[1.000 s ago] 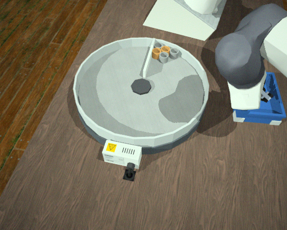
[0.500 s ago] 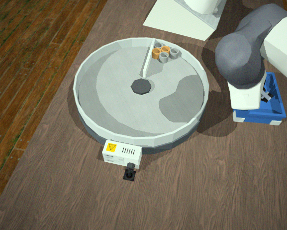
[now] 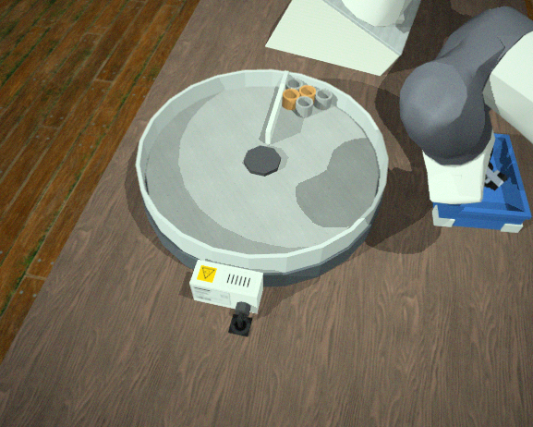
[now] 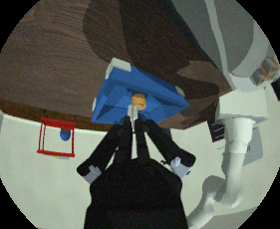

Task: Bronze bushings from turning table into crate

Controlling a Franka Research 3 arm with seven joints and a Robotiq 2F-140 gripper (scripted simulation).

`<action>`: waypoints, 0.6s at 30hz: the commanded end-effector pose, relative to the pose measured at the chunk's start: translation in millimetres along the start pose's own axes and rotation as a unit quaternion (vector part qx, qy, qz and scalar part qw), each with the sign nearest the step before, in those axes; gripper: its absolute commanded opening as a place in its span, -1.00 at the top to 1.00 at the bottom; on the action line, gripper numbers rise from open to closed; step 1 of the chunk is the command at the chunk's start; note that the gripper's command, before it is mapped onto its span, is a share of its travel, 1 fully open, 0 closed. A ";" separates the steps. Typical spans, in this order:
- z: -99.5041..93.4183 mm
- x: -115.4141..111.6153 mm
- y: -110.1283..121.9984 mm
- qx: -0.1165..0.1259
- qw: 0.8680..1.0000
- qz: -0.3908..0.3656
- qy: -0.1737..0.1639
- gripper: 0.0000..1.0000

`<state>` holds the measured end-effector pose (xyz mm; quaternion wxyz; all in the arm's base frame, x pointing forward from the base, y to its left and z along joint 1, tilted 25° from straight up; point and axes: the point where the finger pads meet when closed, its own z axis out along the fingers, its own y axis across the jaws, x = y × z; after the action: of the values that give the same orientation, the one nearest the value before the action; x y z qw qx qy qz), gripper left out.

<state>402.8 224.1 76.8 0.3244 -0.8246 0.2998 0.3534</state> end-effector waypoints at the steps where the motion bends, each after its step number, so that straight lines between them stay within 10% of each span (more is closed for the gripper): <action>1: 0.4 1.0 -1.0 0.000 1.000 -0.003 0.001 1.00; 18: 0.4 1.0 -1.0 0.000 1.000 -0.003 0.001 0.86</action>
<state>402.9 224.1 76.8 0.3244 -0.8246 0.2998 0.3534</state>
